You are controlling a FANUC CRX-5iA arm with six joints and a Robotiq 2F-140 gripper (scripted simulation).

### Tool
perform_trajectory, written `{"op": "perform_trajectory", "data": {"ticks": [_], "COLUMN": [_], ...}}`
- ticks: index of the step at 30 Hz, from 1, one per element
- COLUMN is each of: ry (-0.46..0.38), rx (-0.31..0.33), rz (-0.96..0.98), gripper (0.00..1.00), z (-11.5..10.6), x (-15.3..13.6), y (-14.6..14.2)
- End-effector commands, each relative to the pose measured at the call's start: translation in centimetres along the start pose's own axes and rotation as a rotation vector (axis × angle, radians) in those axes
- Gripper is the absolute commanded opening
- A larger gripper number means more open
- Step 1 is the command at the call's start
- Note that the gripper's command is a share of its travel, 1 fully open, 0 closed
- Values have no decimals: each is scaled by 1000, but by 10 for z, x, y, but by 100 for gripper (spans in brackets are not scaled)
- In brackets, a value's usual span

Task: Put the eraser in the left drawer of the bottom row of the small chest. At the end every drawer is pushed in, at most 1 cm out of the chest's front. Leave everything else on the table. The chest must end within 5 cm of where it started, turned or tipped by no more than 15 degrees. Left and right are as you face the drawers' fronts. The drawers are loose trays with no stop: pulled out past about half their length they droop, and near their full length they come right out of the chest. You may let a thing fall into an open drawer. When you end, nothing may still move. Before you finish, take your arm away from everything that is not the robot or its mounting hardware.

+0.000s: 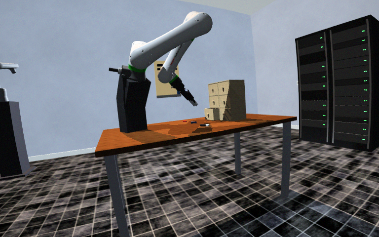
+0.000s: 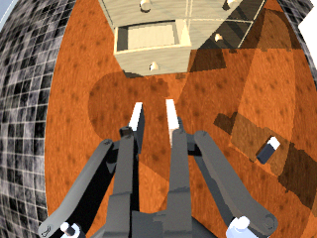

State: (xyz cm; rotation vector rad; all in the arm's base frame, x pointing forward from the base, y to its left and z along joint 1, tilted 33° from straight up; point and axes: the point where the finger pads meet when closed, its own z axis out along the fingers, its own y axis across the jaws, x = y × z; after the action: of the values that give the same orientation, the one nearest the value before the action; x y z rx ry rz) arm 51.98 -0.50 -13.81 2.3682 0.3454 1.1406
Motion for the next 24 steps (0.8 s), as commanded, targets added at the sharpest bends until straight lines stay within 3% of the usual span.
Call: {"op": "perform_trajectory", "data": {"ticks": [1,24], "ry": [-72,-407], "rx": [-2,-2], "rz": [-1,0], "gripper": [20,20], "z": [-12,-73], "x": [-1,-7], "y": [0,0]}}
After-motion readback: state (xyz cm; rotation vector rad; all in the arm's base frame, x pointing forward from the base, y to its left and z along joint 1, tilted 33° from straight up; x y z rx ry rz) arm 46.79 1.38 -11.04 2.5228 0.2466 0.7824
